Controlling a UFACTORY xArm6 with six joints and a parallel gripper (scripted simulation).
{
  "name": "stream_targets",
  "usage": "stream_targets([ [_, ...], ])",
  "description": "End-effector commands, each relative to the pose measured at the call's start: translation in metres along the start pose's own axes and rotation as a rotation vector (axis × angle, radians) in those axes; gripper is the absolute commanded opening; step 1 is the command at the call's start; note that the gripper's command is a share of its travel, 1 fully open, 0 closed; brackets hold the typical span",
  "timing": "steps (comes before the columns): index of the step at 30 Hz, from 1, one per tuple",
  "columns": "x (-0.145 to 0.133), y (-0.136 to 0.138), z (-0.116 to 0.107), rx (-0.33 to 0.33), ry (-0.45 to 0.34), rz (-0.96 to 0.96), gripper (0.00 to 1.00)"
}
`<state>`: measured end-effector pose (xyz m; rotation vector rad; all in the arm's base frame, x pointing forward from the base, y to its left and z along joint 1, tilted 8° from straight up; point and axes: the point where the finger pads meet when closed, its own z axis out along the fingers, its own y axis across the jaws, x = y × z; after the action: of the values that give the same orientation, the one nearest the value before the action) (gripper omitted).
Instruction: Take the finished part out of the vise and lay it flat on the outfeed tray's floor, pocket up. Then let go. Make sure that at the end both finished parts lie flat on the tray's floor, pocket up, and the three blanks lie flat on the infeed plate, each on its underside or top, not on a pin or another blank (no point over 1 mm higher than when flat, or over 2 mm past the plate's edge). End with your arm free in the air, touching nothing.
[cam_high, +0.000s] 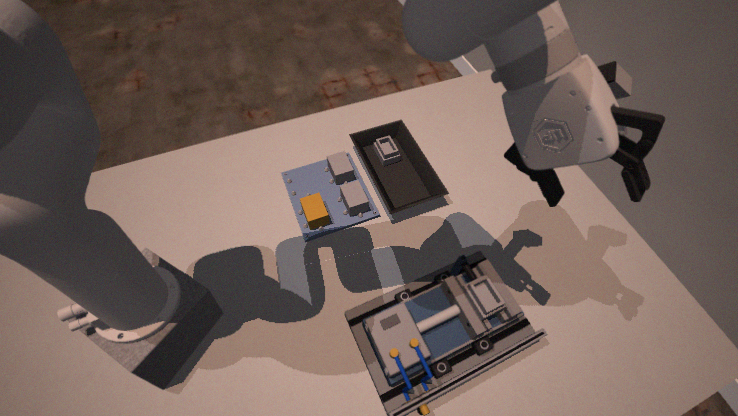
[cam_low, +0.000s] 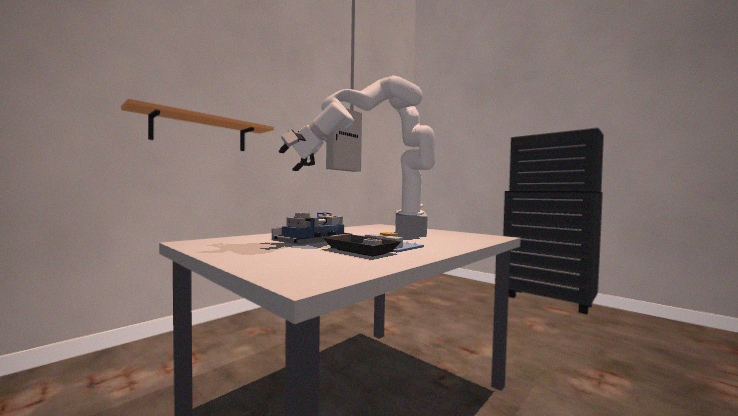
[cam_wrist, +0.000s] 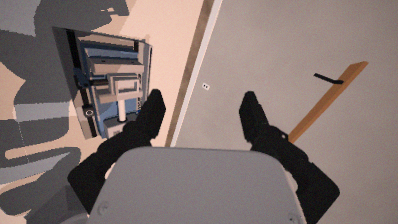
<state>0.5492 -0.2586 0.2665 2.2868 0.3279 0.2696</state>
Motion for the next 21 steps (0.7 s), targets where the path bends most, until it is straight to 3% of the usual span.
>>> stream_targets([
  [1, -0.011, -0.005, 0.01, 0.064, -0.039, 0.151, 1.0],
  [21, -0.045, -0.036, 0.04, 0.252, -0.209, 0.645, 1.0],
])
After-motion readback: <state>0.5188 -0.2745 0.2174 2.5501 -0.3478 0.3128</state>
